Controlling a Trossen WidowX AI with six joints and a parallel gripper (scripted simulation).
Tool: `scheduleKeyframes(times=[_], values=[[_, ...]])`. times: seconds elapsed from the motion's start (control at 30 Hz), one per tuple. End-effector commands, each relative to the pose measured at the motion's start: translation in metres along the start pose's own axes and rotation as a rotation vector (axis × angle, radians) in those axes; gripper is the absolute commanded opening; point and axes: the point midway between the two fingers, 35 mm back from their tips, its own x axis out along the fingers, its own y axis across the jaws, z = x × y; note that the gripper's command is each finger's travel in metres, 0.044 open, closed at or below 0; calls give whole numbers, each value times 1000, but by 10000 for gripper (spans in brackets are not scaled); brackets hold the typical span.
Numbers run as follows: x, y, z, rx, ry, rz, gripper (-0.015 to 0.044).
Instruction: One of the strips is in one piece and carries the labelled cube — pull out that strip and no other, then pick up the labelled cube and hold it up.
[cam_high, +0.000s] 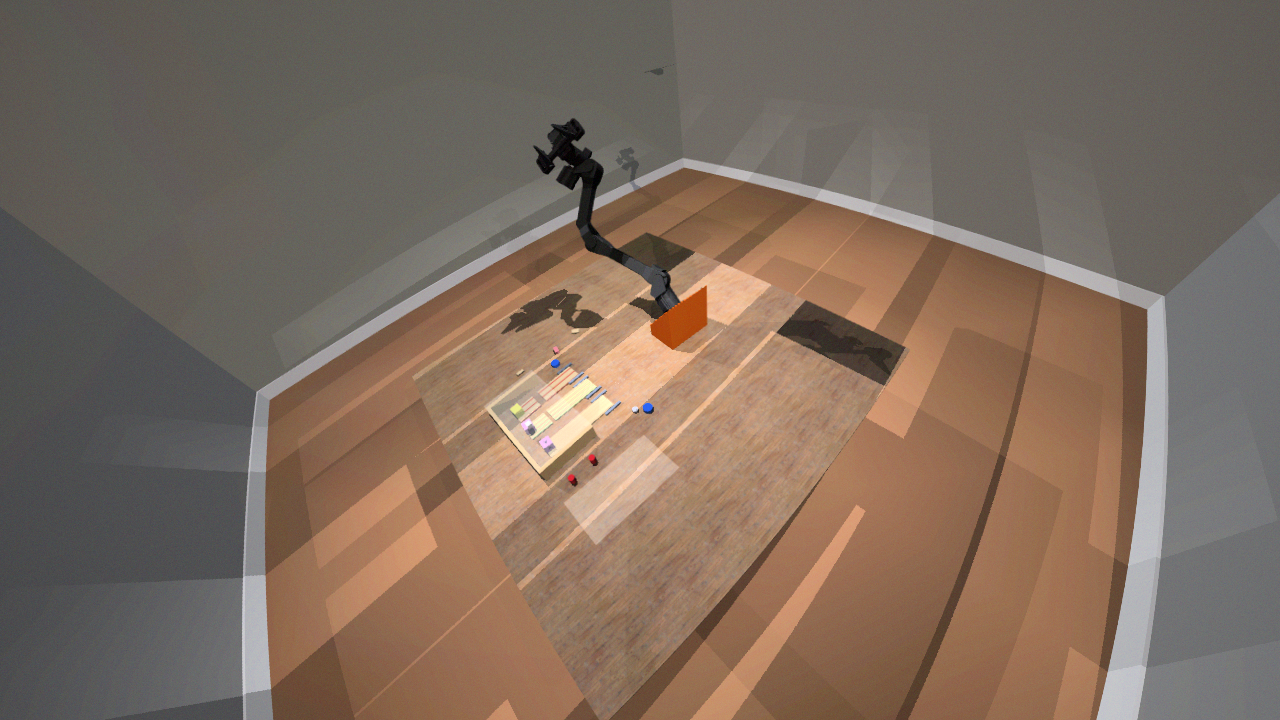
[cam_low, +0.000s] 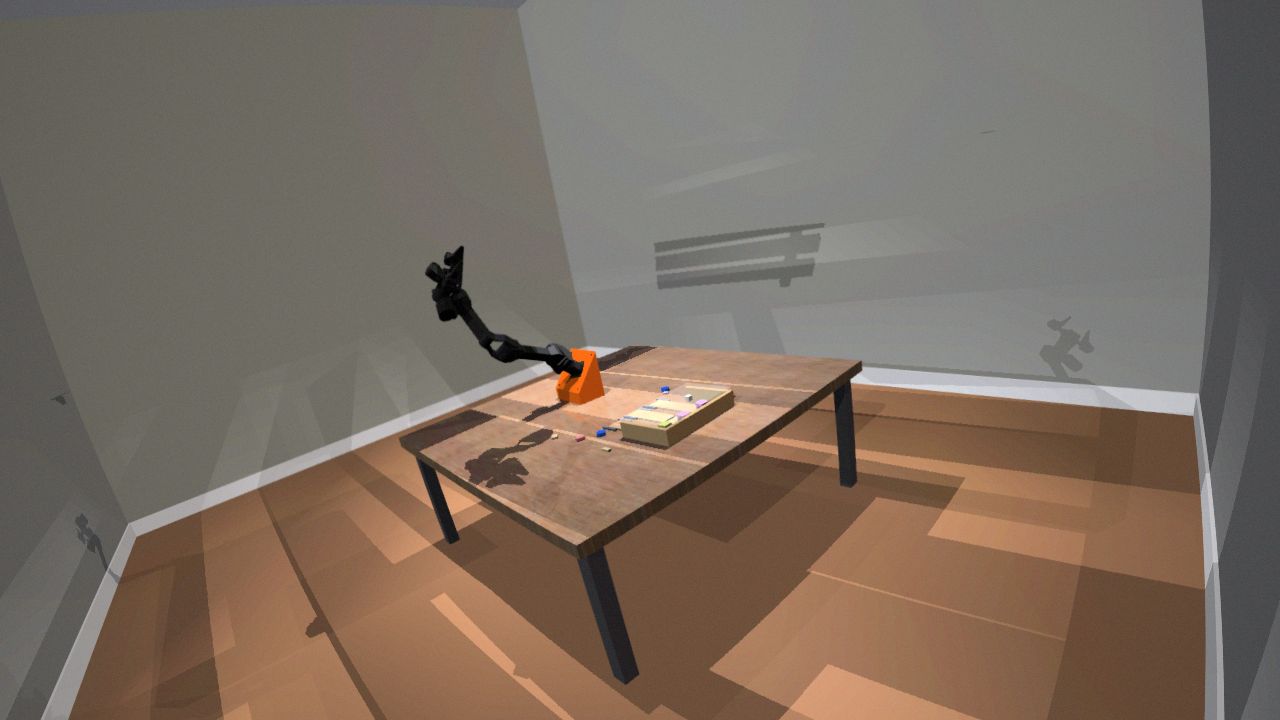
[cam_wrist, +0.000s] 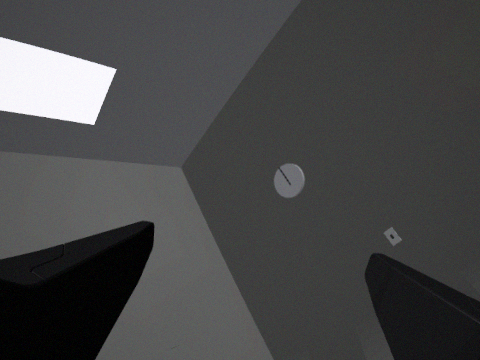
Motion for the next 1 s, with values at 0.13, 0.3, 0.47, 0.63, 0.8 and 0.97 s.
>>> scheduleKeyframes(times=[0.13, 0.3, 0.47, 0.63, 0.8, 0.97], values=[[1, 11, -1, -40, -37, -46, 400], [6, 30, -7, -112, -94, -114, 400], [16, 52, -22, -152, -139, -170, 400], [44, 81, -59, -279, -127, -253, 400], [76, 92, -101, -386, -98, -328, 400], [111, 89, -150, -483, -46, -397, 400]])
